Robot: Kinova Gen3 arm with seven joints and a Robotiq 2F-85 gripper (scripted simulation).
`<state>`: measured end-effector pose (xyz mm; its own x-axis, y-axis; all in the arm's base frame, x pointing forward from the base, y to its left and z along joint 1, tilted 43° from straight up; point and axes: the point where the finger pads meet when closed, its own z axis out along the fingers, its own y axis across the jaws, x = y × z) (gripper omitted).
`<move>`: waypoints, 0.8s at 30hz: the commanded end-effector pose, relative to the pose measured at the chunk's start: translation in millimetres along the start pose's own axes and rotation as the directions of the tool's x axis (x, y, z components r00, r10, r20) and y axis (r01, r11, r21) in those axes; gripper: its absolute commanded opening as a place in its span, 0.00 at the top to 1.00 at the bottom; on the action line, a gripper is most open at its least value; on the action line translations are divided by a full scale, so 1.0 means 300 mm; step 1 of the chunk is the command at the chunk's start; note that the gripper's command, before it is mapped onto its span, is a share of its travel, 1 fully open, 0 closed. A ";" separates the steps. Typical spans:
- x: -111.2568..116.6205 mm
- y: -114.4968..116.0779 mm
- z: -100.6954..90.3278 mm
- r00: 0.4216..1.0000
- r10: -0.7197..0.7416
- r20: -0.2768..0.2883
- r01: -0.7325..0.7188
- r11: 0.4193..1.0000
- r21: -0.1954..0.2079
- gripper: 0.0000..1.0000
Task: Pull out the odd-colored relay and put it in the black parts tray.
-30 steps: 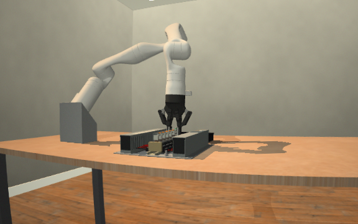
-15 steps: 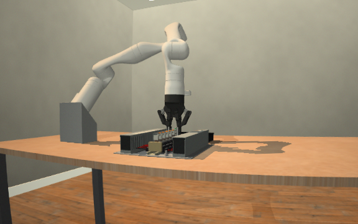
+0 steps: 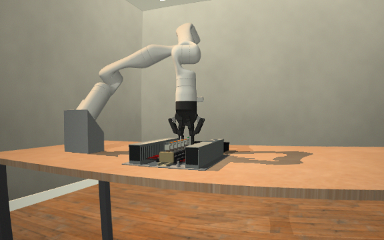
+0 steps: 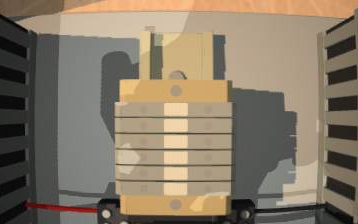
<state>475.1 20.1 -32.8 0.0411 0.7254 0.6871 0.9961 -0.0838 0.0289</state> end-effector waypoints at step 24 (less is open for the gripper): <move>-0.001 -0.002 -0.004 1.000 0.000 0.001 0.000 0.999 -0.050 1.00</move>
<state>473.8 20.1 -32.7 0.0412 0.7254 0.6871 0.9918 -0.1130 0.0598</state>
